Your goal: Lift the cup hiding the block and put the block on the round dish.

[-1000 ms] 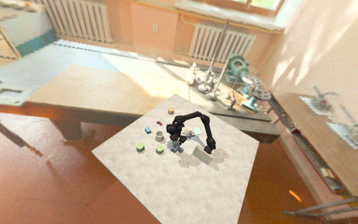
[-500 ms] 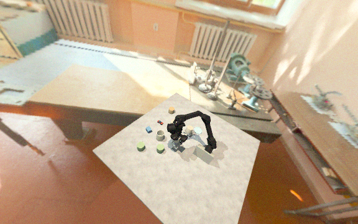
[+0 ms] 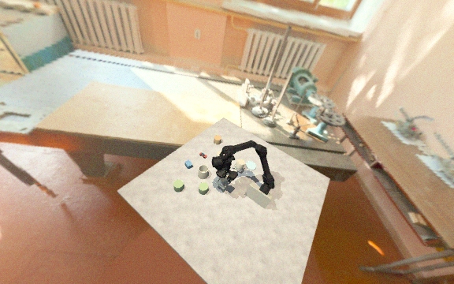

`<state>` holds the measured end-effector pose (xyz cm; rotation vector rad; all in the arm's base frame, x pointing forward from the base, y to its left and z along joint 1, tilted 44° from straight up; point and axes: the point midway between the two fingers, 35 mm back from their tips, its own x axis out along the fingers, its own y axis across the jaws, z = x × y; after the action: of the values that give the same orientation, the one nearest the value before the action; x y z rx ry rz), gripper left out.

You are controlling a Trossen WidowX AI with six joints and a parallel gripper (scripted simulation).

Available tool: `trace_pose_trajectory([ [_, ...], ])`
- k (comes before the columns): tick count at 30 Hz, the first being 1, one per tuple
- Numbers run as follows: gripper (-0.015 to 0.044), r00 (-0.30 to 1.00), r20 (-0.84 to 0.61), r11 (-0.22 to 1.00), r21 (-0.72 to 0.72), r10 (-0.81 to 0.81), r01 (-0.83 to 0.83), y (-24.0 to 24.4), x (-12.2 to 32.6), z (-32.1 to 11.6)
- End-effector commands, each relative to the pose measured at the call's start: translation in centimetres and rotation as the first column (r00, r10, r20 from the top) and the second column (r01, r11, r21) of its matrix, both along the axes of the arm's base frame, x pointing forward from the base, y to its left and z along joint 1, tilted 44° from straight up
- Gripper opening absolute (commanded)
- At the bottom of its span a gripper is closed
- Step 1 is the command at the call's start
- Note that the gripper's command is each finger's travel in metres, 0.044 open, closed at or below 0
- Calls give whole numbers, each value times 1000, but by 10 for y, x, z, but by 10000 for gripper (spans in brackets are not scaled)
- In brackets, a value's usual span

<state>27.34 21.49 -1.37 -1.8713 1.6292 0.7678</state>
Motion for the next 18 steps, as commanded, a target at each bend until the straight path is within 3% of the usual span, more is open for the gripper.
trace_pose_trajectory([
  [1, 0, 1000, 0, 1000, 0, 1, -1, 0, 0, 0],
  [5, 0, 1000, 0, 1000, 1, 1, -1, 1, -3, -8],
  [15, 0, 1000, 5, 1000, 17, -1, 1, 5, -65, -122],
  [18, 0, 1000, 6, 1000, 18, -2, 2, 2, -75, -138],
])
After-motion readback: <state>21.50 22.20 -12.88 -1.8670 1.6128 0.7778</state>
